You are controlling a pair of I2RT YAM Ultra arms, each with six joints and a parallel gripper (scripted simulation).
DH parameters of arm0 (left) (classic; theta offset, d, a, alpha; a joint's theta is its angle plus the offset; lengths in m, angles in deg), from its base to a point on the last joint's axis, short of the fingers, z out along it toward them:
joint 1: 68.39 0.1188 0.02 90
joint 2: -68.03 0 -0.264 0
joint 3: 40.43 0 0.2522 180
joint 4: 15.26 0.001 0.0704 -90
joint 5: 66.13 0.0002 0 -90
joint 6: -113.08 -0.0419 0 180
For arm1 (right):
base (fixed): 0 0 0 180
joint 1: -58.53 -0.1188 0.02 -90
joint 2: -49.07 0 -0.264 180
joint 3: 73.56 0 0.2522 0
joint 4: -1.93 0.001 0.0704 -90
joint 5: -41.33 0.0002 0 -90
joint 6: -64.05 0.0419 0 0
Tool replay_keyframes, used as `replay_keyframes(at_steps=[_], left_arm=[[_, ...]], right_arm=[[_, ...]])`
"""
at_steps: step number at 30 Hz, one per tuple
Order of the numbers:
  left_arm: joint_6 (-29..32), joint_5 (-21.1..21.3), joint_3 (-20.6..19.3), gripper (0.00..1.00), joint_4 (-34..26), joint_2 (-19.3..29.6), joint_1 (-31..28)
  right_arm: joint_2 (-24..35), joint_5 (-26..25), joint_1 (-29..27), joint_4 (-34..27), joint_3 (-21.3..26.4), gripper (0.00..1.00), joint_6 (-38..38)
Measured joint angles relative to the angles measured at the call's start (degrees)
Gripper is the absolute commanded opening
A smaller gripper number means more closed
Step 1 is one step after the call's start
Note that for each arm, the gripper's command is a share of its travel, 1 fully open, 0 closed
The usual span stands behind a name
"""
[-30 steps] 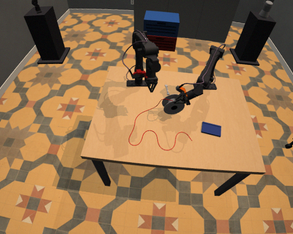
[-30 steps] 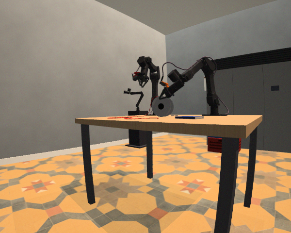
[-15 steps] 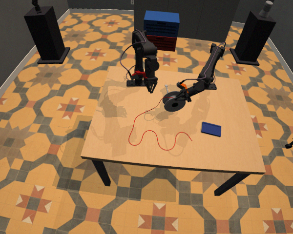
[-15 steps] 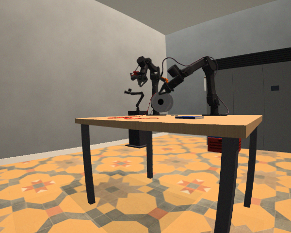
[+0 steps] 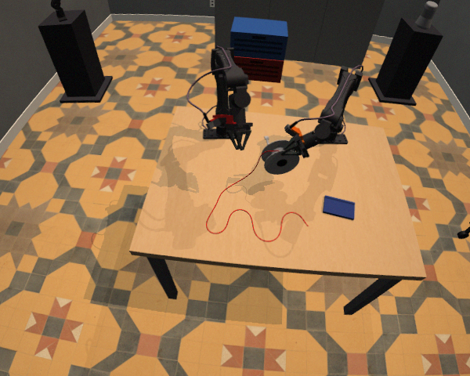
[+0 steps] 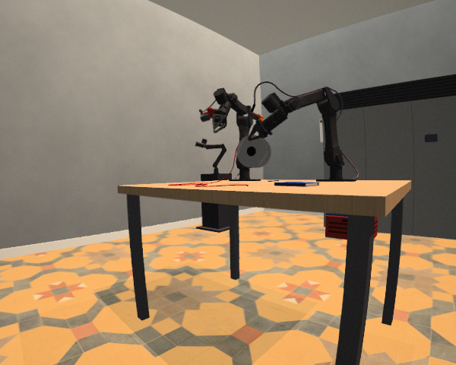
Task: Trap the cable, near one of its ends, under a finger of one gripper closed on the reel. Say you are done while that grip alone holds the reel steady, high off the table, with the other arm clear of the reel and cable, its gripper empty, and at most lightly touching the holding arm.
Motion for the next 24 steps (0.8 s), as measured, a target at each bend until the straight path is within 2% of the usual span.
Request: replay_keyframes(at_steps=[10, 24], left_arm=[[0.0, -0.02, 3.15, 0.0, 3.65, 0.28, 0.0], [-0.02, -0.02, 3.65, 0.0, 4.48, 0.28, 0.0]], right_arm=[[4.87, 0.02, 1.97, -11.67, 5.92, 0.3, -15.26], [11.13, -0.02, 4.7, -27.91, 14.14, 0.3, -35.63]])
